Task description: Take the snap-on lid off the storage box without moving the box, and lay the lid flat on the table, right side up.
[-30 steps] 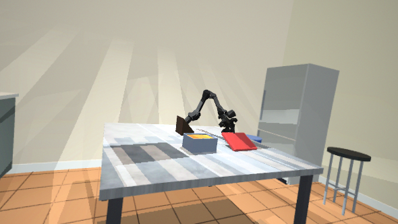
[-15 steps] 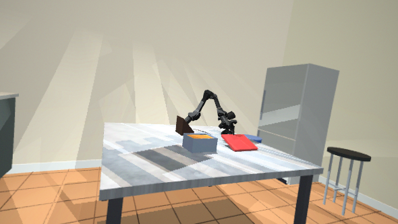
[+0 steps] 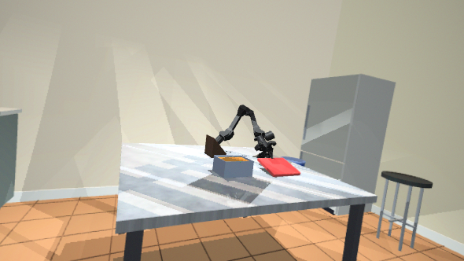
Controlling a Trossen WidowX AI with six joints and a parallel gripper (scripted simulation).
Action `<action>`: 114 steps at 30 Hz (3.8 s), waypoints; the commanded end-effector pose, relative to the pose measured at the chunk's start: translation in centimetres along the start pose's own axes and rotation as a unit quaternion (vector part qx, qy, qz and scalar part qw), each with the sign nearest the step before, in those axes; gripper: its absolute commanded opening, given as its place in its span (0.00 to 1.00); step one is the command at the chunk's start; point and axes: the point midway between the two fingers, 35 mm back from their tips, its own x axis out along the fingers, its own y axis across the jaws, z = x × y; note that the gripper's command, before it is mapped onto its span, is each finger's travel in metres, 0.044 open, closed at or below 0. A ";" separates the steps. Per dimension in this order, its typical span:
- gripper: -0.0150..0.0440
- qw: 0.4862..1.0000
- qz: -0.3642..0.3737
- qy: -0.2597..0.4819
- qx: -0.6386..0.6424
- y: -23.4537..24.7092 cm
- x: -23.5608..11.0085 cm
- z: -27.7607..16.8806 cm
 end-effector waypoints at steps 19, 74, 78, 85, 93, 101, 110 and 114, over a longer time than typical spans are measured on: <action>1.00 1.000 -0.005 0.001 0.002 -1.6 -1.9 0.0; 1.00 1.000 -0.006 0.001 0.002 -0.9 -10.4 -0.5; 1.00 1.000 -0.006 0.000 0.002 -0.5 -11.1 -0.5; 1.00 1.000 -0.006 0.000 0.002 0.2 -12.3 -0.5; 1.00 1.000 -0.006 0.000 0.002 0.0 -12.0 -0.1; 1.00 1.000 -0.006 0.000 0.002 0.0 -12.0 -0.1; 1.00 1.000 -0.006 0.000 0.002 0.0 -12.0 -0.1; 1.00 1.000 -0.006 0.000 0.002 0.0 -12.0 -0.1</action>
